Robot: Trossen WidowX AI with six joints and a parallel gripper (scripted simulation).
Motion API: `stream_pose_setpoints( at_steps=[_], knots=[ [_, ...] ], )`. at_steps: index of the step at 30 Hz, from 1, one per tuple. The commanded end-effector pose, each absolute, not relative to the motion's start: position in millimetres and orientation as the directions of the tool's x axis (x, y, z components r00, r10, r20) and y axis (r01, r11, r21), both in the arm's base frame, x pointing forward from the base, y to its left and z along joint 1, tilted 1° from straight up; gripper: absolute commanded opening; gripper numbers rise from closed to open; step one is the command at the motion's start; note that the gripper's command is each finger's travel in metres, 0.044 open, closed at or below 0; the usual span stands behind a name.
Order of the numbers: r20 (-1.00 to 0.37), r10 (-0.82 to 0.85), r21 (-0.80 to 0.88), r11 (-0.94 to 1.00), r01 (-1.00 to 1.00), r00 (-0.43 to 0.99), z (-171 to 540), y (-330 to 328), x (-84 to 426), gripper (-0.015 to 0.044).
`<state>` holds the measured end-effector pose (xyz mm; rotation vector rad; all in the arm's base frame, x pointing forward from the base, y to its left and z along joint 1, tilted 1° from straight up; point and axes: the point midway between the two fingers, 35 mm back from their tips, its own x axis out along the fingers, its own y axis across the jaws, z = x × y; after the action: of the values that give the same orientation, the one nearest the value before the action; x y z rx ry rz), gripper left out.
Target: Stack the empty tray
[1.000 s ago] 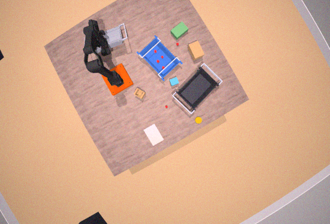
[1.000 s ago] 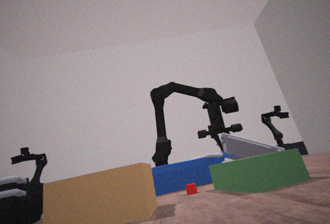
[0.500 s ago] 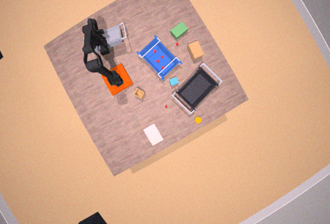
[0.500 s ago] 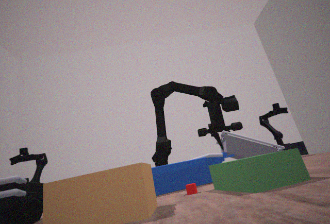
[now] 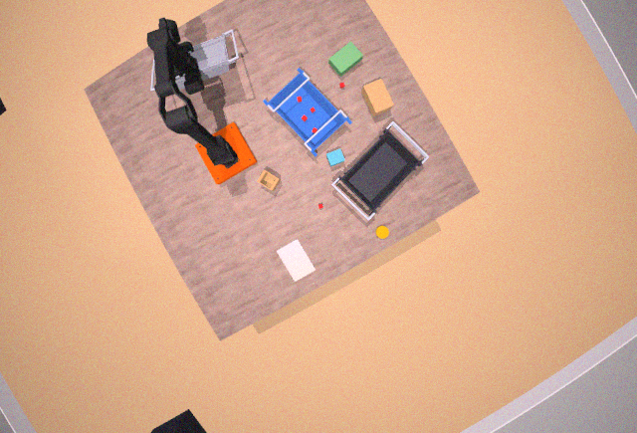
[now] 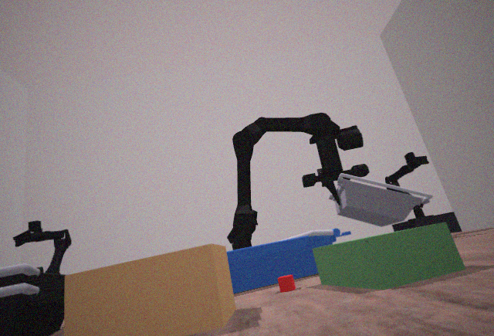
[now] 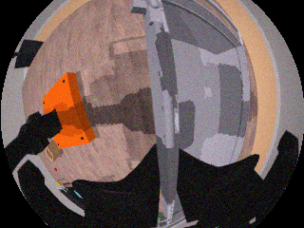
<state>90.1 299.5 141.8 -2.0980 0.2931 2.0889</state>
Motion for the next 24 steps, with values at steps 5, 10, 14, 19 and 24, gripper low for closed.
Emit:
stream_pose_setpoints(
  at_steps=[5, 10, 14, 19, 24],
  knots=[
    [-1.0, 0.014, -0.017, -0.967, -0.255, 0.015, 176, 313, 94, 0.0],
    [-1.0, 0.014, -0.017, -0.967, -0.255, 0.015, 190, 317, 95, 0.0],
    [-1.0, 0.014, -0.017, -0.967, -0.255, 0.015, 191, 317, 95, 0.0],
    [-1.0, 0.014, -0.017, -0.967, -0.255, 0.015, 191, 317, 95, 0.0],
    [-1.0, 0.014, -0.017, -0.967, -0.255, 0.015, 191, 317, 95, 0.0]
  ],
)
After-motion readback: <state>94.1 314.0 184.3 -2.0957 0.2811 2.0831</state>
